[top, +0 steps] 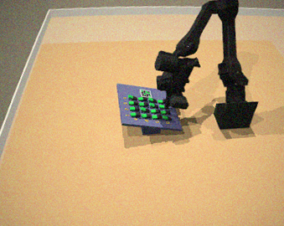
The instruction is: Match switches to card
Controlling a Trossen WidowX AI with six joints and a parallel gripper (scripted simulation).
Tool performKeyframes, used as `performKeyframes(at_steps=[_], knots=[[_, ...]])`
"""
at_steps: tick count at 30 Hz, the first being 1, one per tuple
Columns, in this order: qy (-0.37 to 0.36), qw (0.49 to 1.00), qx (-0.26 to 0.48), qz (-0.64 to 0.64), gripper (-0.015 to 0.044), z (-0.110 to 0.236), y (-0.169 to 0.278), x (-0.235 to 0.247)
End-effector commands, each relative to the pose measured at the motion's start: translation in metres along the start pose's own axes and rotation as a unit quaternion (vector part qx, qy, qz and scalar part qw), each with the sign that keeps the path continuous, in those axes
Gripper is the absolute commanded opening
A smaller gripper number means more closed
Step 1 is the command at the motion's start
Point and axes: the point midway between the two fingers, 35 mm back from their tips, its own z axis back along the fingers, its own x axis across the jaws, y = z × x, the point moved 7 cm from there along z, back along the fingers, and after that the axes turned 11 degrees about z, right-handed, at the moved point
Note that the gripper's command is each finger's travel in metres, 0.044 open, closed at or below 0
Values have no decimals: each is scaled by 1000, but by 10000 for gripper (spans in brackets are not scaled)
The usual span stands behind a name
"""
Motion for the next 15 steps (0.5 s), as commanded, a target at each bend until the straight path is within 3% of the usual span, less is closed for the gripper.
performKeyframes(at_steps=[1, 10, 15], knots=[[-1, 1000, -1, 1, 0, -1, 0, 0], [-1, 1000, 0, 0, 0, 1, -1, 0], [-6, 1000, 10, 1, 0, 54, -5, 0]])
